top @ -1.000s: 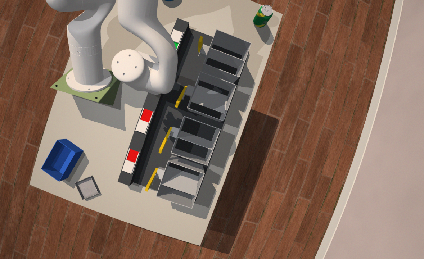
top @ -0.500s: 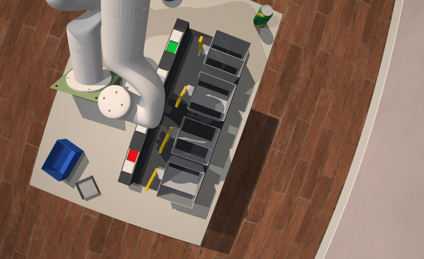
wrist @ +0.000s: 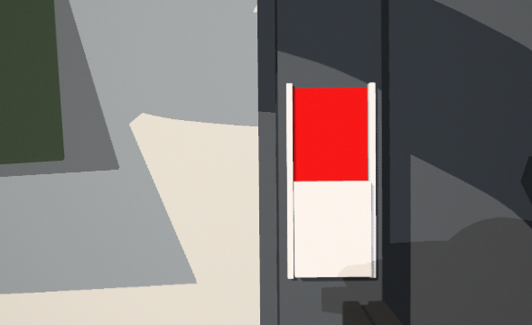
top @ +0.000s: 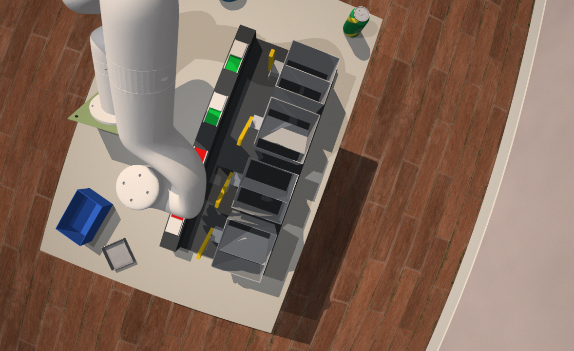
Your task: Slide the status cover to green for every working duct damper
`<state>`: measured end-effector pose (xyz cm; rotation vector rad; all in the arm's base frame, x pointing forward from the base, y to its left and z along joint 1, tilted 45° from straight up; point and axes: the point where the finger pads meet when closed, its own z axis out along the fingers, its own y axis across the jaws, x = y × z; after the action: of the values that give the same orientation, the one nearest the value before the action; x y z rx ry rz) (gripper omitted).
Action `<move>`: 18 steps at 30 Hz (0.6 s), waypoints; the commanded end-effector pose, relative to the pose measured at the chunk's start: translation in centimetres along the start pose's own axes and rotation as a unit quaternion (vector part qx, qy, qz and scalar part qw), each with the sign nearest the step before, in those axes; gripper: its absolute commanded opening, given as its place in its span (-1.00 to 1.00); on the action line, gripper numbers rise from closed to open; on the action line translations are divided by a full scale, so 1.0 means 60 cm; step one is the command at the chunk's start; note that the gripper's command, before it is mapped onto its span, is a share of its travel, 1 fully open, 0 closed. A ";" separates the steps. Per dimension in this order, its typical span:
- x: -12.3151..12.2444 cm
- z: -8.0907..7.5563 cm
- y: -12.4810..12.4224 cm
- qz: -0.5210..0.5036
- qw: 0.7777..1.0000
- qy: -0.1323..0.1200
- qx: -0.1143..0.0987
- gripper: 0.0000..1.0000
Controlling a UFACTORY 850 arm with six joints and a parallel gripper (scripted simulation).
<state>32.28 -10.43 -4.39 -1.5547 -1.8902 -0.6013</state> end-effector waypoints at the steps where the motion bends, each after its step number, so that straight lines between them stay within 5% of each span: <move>1: -0.071 0.000 0.003 0.000 1.000 0.002 0.001 -1.00; 18: -0.252 0.000 0.002 0.000 1.000 0.001 0.001 -1.00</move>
<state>33.67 -18.51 -12.56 -1.5567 -1.8920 -0.6013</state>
